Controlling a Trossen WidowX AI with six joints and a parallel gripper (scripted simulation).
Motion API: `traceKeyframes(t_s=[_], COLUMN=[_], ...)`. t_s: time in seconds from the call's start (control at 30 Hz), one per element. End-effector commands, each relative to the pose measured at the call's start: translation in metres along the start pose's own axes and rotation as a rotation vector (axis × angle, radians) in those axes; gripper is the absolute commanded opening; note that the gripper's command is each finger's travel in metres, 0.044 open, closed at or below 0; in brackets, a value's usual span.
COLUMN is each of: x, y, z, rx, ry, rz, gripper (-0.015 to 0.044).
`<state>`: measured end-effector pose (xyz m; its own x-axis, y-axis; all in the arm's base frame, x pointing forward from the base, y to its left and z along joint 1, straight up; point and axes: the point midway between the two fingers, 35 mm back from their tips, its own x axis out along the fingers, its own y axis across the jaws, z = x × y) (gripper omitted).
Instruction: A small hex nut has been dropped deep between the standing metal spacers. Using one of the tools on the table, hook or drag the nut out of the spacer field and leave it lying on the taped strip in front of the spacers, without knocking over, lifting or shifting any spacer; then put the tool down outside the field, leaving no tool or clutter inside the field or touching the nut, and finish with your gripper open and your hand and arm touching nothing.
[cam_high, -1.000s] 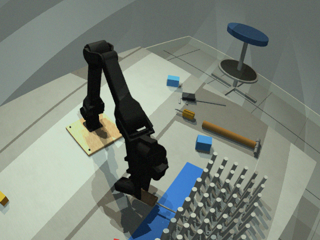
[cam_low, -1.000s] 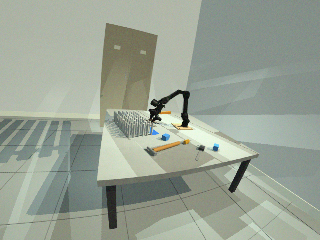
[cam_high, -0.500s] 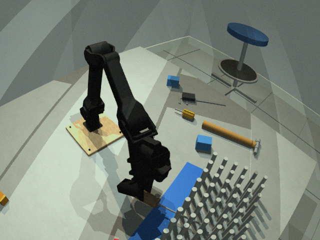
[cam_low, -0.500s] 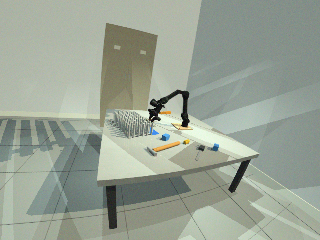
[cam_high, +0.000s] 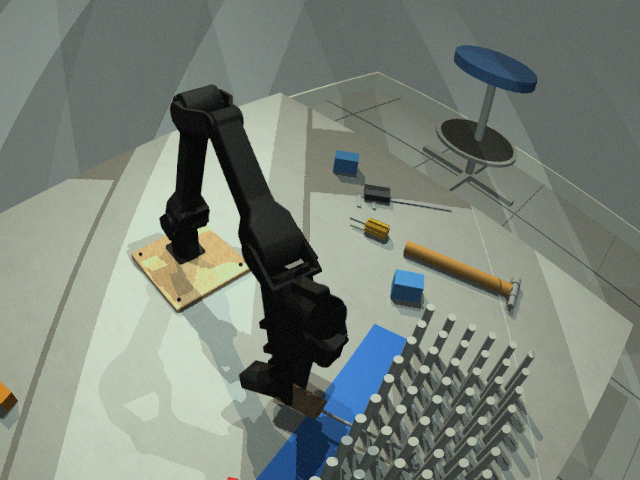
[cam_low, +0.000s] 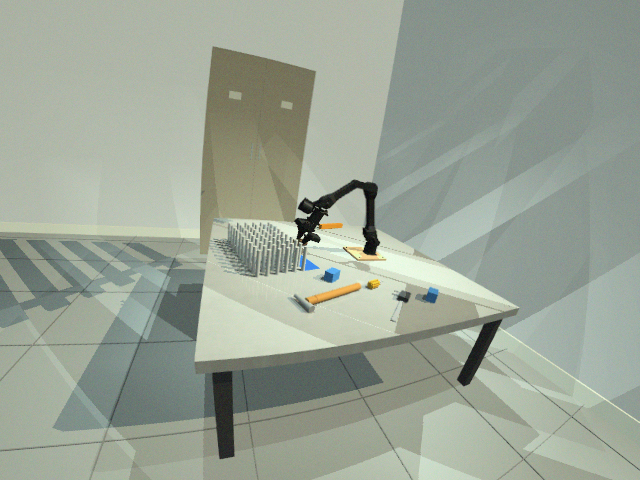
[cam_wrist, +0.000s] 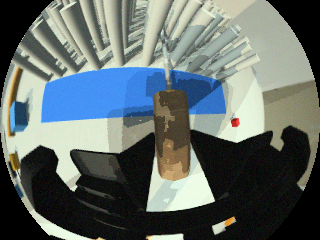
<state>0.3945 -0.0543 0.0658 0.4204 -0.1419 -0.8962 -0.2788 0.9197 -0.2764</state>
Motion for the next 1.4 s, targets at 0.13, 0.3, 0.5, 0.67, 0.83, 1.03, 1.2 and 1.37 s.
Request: traceKeyframes(t_s=[0.13, 0.3, 0.5, 0.67, 0.83, 1.03, 1.2, 1.37], x=[0.001, 0.002, 0.003, 0.004, 0.008, 0.014, 0.019, 0.021], y=[-0.002, -0.002, -0.002, -0.002, -0.001, 0.001, 0.002, 0.004], z=[0.007, 0.010, 0.013, 0.014, 0.013, 0.011, 0.009, 0.008], rx=[0.005, 0.005, 0.005, 0.005, 0.005, 0.005, 0.005, 0.005], ry=[-0.005, -0.005, -0.006, -0.006, -0.006, -0.006, -0.006, -0.006], rz=[-0.007, -0.007, -0.007, -0.007, -0.007, -0.007, -0.007, -0.007], gripper=[0.0000, 0.0000, 0.0000, 0.0000, 0.0000, 0.0000, 0.0000, 0.0000])
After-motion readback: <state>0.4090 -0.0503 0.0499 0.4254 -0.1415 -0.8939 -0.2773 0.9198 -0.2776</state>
